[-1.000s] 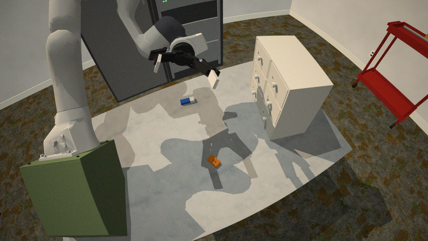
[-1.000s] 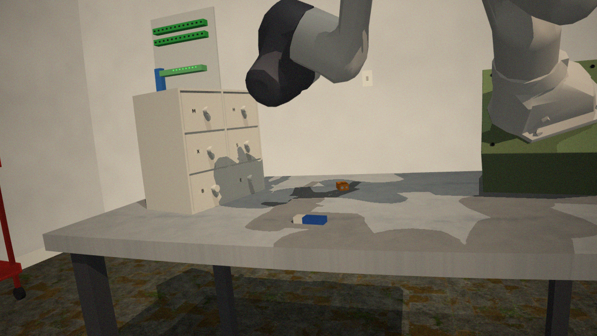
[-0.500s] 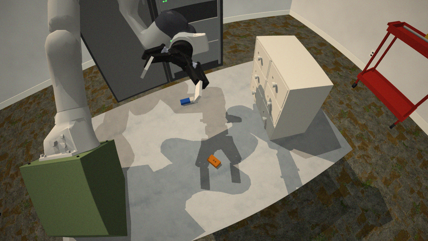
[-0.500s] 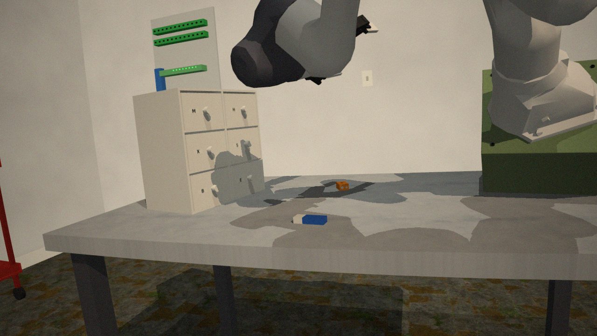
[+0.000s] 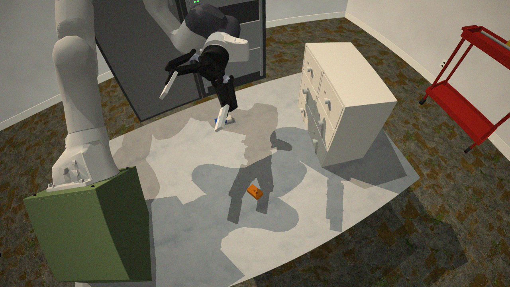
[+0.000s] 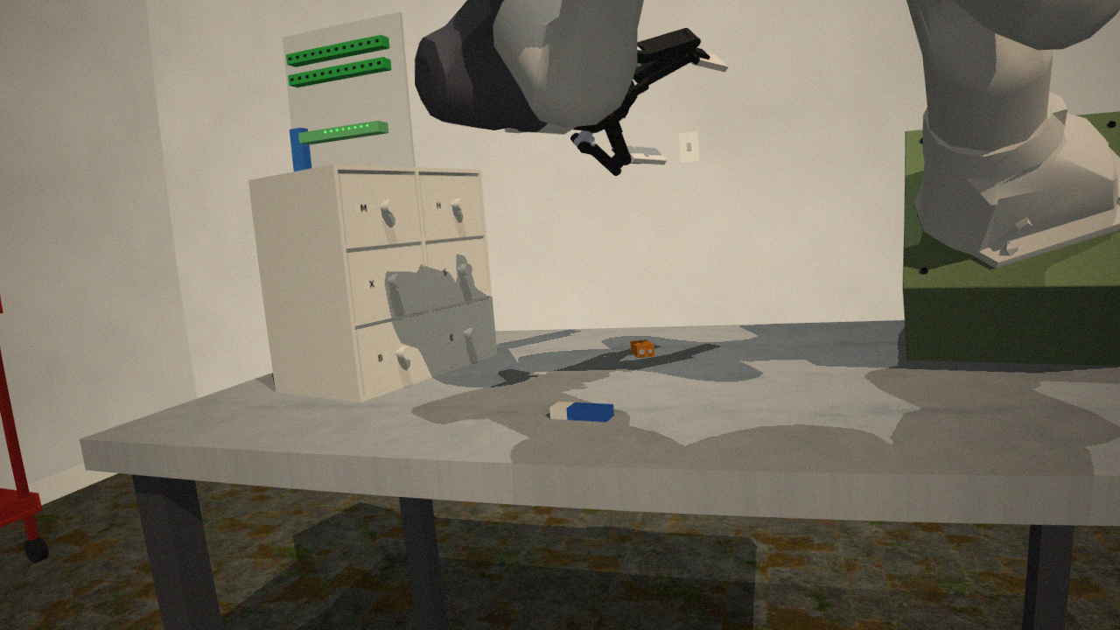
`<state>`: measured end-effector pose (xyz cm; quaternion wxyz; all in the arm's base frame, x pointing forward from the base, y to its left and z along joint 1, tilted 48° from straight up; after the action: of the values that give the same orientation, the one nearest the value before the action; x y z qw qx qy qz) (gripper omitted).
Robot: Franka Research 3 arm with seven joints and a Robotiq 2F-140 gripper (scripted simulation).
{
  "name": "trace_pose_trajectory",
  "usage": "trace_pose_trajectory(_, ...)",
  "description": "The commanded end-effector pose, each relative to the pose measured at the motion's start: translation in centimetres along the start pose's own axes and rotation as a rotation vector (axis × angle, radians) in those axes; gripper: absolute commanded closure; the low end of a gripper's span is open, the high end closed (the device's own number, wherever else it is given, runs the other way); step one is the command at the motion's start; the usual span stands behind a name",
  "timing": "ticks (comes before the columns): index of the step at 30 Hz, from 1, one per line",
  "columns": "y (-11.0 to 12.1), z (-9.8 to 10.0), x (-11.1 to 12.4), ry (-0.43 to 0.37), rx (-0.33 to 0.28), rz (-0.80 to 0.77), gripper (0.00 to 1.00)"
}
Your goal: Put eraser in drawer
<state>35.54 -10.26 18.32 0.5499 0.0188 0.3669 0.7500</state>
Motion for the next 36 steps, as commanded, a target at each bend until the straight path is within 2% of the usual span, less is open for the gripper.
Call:
trace_pose_trajectory(1,0.1,0.1,0.6,-0.102,-0.002,0.184,0.00)
trace_pose_trajectory(5,0.1,0.1,0.6,-0.102,-0.002,0.184,0.00)
trace_pose_trajectory(6,0.1,0.6,1.5,-0.211,-0.038,0.260,0.00)
trace_pose_trajectory(12,0.1,0.6,1.5,-0.211,-0.038,0.260,0.00)
trace_pose_trajectory(13,0.0,1.4,2.3,-0.313,-0.090,0.334,0.00)
trace_pose_trajectory(21,0.0,1.4,2.3,-0.313,-0.090,0.334,0.00)
trace_pose_trajectory(22,-0.2,2.3,2.9,-0.406,-0.157,0.405,0.00)
trace_pose_trajectory(27,-0.2,2.3,2.9,-0.406,-0.157,0.405,0.00)
trace_pose_trajectory(28,-0.5,3.4,3.4,-0.489,-0.235,0.471,0.00)
trace_pose_trajectory(34,-0.5,3.4,3.4,-0.489,-0.235,0.471,0.00)
trace_pose_trajectory(35,-0.8,4.6,3.7,-0.560,-0.324,0.532,0.00)
trace_pose_trajectory(36,-0.8,4.6,3.7,-0.560,-0.324,0.532,0.00)
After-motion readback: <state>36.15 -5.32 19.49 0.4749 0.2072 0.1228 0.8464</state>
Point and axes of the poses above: the point where the finger pads meet when closed, its own z axis back along the fingers, its own y axis across the jaws, x = y × z, the point moved 8 cm from there along z, back along the fingers, and after that the axes turned 9 degrees about -z, right-handed, at the moved point
